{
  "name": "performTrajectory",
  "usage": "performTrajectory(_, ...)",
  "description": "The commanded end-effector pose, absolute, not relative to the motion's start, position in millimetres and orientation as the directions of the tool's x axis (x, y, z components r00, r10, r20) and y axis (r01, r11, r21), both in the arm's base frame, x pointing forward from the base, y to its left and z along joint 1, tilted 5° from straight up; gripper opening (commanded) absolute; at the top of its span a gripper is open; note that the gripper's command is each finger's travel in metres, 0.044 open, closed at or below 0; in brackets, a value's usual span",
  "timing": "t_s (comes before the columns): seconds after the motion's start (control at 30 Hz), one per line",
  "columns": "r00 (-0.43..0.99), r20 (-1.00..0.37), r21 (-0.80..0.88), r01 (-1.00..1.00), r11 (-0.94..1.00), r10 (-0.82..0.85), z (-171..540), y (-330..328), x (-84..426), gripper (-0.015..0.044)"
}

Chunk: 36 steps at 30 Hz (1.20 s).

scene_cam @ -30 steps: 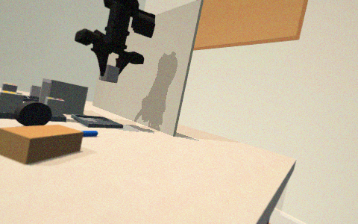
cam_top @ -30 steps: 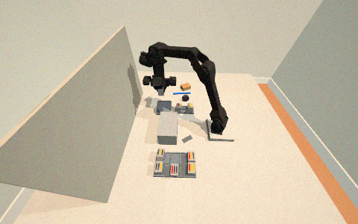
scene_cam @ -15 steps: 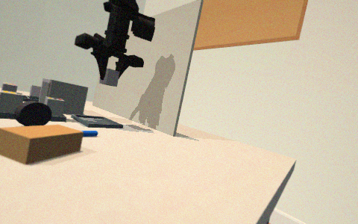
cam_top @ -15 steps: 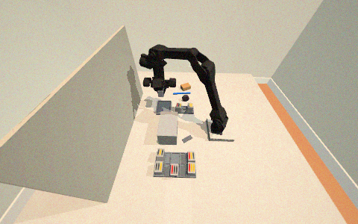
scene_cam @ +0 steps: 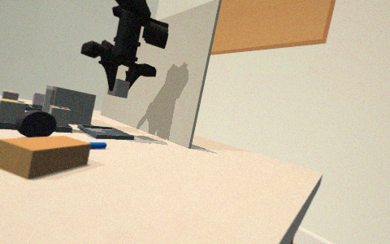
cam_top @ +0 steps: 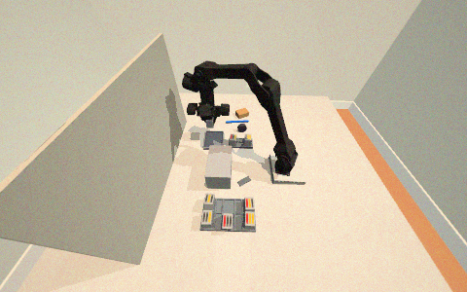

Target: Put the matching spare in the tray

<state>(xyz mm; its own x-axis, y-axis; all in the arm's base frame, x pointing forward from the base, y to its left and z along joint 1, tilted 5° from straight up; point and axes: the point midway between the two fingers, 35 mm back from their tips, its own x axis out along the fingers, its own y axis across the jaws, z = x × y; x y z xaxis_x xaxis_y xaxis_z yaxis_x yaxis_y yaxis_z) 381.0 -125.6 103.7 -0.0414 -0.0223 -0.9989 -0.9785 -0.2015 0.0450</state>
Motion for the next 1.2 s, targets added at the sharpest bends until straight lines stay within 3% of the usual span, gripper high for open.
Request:
performTrajectory(0.0, -0.05, -0.999, 0.053, -0.977, -0.205, -0.022, 99, -126, 379, 0.0)
performTrajectory(1.17, -0.05, -0.999, 0.053, -0.977, -0.205, -0.022, 74, -126, 379, 0.0)
